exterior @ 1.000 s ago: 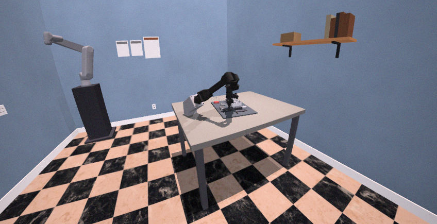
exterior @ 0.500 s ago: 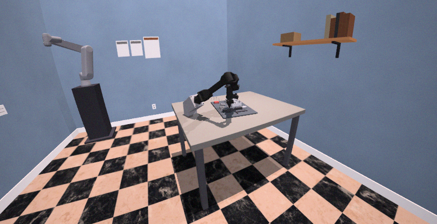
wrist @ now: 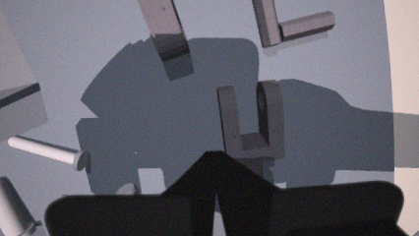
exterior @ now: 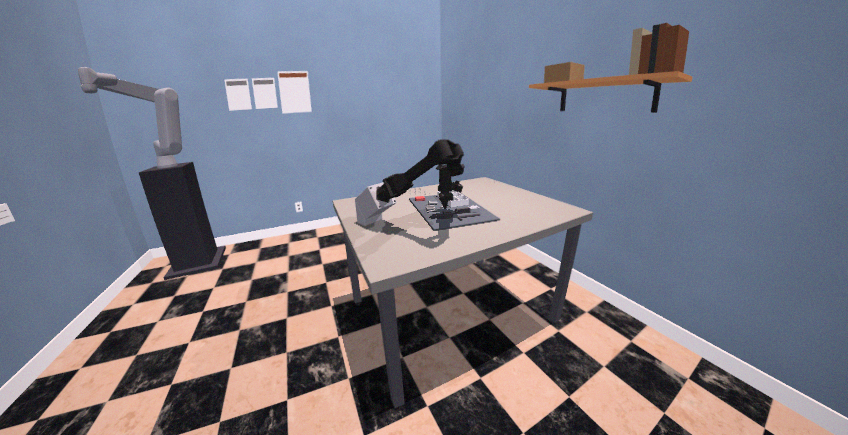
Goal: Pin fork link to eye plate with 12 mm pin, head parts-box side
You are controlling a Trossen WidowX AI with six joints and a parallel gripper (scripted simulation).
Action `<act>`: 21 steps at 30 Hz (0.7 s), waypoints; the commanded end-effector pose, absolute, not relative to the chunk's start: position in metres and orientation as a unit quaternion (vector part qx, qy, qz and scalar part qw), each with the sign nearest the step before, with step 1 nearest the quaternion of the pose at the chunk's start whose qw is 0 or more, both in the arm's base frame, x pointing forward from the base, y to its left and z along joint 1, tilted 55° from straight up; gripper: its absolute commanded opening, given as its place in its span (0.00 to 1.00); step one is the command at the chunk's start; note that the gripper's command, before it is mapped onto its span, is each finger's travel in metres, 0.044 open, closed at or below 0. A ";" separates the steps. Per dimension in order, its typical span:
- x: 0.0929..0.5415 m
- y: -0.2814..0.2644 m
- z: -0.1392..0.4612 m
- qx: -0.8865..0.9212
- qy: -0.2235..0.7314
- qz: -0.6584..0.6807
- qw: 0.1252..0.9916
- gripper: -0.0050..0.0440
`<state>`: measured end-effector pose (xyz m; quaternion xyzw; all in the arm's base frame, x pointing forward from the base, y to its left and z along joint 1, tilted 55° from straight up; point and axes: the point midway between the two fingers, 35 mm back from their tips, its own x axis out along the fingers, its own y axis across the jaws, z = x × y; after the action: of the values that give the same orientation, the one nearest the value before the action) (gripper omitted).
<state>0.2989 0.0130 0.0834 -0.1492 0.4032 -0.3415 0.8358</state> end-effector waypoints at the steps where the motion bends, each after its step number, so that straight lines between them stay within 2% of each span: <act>1: 0.301 0.018 0.092 -0.138 0.393 -0.340 0.843 0.00; 21: 0.294 0.029 0.101 -0.138 0.393 -0.340 0.843 0.00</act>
<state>0.2928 0.0235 0.0919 -0.1485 0.4028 -0.3411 0.8363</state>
